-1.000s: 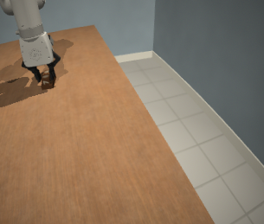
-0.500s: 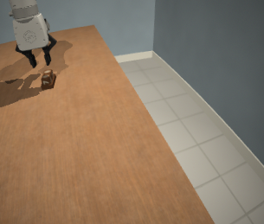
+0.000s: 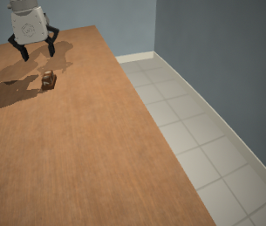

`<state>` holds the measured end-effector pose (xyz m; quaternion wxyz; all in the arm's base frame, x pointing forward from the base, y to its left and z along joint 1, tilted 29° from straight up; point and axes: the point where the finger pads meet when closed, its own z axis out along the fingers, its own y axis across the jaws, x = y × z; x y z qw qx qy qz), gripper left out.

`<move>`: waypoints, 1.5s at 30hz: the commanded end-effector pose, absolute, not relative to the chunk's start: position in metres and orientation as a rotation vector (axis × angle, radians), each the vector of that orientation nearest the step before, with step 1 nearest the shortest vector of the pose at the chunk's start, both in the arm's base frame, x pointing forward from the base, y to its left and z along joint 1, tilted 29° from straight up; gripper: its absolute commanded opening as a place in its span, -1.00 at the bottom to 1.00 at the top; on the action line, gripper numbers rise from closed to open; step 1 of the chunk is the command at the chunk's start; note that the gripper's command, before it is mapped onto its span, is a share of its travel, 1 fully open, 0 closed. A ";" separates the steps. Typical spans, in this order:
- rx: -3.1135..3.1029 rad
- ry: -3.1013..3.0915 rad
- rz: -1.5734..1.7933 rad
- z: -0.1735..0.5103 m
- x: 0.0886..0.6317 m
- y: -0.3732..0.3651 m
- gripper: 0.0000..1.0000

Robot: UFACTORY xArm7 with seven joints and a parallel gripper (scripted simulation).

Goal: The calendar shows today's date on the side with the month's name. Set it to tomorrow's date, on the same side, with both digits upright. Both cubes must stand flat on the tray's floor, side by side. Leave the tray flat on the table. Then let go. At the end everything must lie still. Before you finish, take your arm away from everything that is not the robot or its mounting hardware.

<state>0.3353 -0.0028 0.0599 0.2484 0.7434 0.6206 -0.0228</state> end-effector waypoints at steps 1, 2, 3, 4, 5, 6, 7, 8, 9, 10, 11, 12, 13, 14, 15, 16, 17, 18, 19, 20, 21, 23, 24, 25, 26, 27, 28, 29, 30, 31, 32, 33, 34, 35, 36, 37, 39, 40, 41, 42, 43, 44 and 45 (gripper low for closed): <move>2.025 1.692 -0.059 0.061 0.336 -0.002 1.00; 2.025 1.692 -0.059 0.061 0.336 -0.002 1.00; 2.025 1.692 -0.059 0.061 0.336 -0.002 1.00; 2.025 1.692 -0.059 0.061 0.336 -0.002 1.00; 2.025 1.692 -0.059 0.061 0.336 -0.002 1.00; 2.025 1.692 -0.059 0.061 0.336 -0.002 1.00; 2.025 1.692 -0.059 0.061 0.336 -0.002 1.00; 2.025 1.692 -0.059 0.061 0.336 -0.002 1.00; 2.025 1.692 -0.059 0.061 0.336 -0.002 1.00; 2.025 1.692 -0.059 0.061 0.336 -0.002 1.00; 2.025 1.692 -0.059 0.061 0.336 -0.002 1.00; 2.025 1.692 -0.059 0.061 0.336 -0.002 1.00; 2.025 1.692 -0.059 0.061 0.336 -0.002 1.00; 2.025 1.692 -0.059 0.061 0.336 -0.002 1.00; 2.025 1.692 -0.059 0.061 0.336 -0.002 1.00; 2.025 1.692 -0.059 0.061 0.336 -0.002 1.00; 2.025 1.692 -0.059 0.061 0.336 -0.002 1.00; 2.025 1.692 -0.059 0.062 0.336 -0.001 1.00; 2.025 1.692 -0.059 0.062 0.335 -0.001 1.00; 2.025 1.692 -0.059 0.063 0.335 0.000 1.00; 2.025 1.692 -0.059 0.065 0.335 0.000 1.00; 2.025 1.692 -0.059 0.069 0.333 0.002 1.00; 2.025 1.692 -0.059 0.071 0.333 0.003 1.00; 2.025 1.692 -0.059 0.074 0.332 0.004 1.00; 2.025 1.692 -0.059 0.077 0.331 0.006 1.00; 2.025 1.692 -0.059 0.080 0.330 0.007 1.00; 2.025 1.692 -0.059 0.084 0.329 0.009 1.00; 2.025 1.692 -0.059 0.087 0.328 0.010 1.00; 2.025 1.692 -0.059 0.091 0.326 0.012 1.00; 2.025 1.692 -0.059 0.095 0.325 0.014 1.00; 2.025 1.692 -0.059 0.095 0.325 0.014 1.00; 2.025 1.692 -0.059 0.095 0.325 0.014 1.00; 2.025 1.692 -0.059 0.099 0.324 0.015 1.00; 2.025 1.692 -0.059 0.102 0.323 0.017 1.00; 2.025 1.692 -0.059 0.106 0.322 0.019 1.00; 2.025 1.692 -0.059 0.109 0.321 0.020 1.00; 2.025 1.692 -0.059 0.115 0.319 0.023 1.00; 2.025 1.692 -0.059 0.117 0.318 0.024 1.00; 2.025 1.692 -0.059 0.119 0.318 0.025 1.00; 2.025 1.692 -0.059 0.120 0.317 0.025 1.00; 2.025 1.692 -0.059 0.121 0.317 0.026 1.00; 2.025 1.692 -0.059 0.122 0.317 0.026 1.00; 2.025 1.692 -0.059 0.122 0.317 0.026 1.00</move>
